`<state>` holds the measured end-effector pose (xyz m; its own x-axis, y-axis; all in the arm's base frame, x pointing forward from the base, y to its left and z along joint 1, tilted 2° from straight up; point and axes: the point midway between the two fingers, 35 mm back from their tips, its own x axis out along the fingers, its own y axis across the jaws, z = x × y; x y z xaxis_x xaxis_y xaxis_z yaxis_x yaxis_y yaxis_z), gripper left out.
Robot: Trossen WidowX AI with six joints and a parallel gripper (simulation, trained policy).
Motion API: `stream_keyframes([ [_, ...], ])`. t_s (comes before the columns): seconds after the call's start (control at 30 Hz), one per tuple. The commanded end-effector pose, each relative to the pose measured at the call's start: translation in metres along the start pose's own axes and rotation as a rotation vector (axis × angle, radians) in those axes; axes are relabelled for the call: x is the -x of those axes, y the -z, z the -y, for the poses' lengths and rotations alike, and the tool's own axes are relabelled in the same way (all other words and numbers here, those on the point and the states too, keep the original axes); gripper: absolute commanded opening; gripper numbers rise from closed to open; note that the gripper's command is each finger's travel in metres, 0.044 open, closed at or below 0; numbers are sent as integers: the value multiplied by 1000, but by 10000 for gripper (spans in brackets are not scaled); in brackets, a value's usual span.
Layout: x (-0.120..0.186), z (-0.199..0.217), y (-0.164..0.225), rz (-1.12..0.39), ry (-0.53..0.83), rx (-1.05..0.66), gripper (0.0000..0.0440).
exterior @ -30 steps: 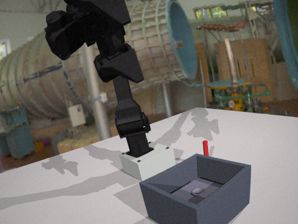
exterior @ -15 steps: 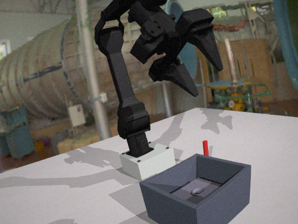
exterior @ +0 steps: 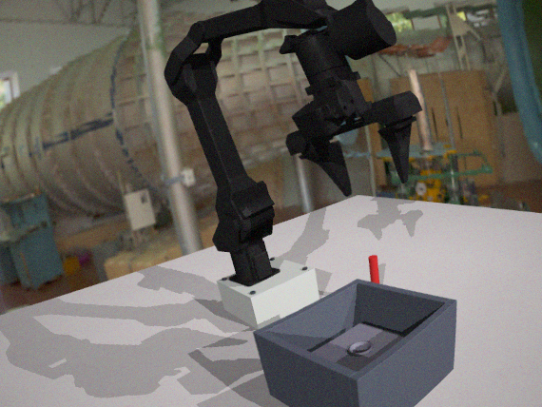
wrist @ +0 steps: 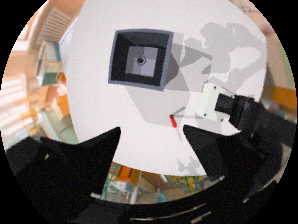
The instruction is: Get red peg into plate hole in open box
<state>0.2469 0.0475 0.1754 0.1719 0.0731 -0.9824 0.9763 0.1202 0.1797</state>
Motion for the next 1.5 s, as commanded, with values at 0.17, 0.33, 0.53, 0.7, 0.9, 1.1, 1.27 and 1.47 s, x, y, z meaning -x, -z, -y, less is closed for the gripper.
stream_keyframes([
  [0.17, -30, 45, 27, 66, 178, 119, 440],
  [0.33, -48, 61, 35, 96, 239, 182, 440],
  [0.53, -74, 72, 40, 121, 277, 239, 440],
  [0.7, -99, 76, 43, 134, 279, 271, 440],
  [0.9, -132, 79, 46, 138, 244, 302, 440],
  [1.1, -158, 82, 49, 137, 200, 321, 435],
  [1.27, -171, 87, 50, 134, 199, 321, 372],
  [1.47, -178, 97, 50, 112, 235, 317, 222],
])
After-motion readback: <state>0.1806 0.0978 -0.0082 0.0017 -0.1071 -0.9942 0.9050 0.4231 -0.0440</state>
